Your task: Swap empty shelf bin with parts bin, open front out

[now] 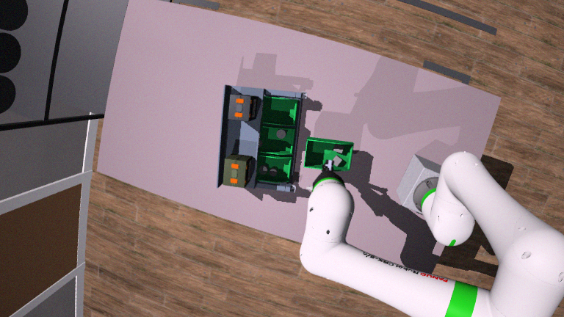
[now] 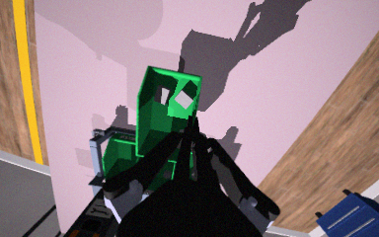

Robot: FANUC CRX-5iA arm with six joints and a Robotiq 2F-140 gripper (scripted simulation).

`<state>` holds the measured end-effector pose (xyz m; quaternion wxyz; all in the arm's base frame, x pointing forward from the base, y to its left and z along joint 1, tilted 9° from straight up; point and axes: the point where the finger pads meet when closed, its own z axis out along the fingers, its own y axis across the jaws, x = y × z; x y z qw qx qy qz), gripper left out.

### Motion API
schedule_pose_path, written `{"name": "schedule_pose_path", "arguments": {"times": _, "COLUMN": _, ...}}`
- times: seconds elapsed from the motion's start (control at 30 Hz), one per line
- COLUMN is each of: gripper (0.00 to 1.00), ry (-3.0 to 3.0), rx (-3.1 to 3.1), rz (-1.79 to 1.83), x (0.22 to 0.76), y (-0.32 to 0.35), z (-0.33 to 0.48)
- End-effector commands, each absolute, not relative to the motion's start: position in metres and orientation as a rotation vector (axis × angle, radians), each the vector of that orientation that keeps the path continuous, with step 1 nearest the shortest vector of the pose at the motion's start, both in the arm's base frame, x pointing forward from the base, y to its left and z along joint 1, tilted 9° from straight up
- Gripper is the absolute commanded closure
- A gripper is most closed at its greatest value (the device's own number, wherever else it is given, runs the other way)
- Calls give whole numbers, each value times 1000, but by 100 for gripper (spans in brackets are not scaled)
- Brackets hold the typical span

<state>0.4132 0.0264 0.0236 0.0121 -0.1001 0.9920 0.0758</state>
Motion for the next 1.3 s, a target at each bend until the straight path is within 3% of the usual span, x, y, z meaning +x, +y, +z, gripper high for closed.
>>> {"name": "schedule_pose_path", "arguments": {"times": 0.0, "gripper": 90, "ry": 3091, "rx": -312, "rz": 236, "x": 414, "y": 27, "z": 18}}
{"name": "schedule_pose_path", "arguments": {"times": 1.27, "gripper": 90, "ry": 3091, "rx": -312, "rz": 236, "x": 415, "y": 37, "z": -44}}
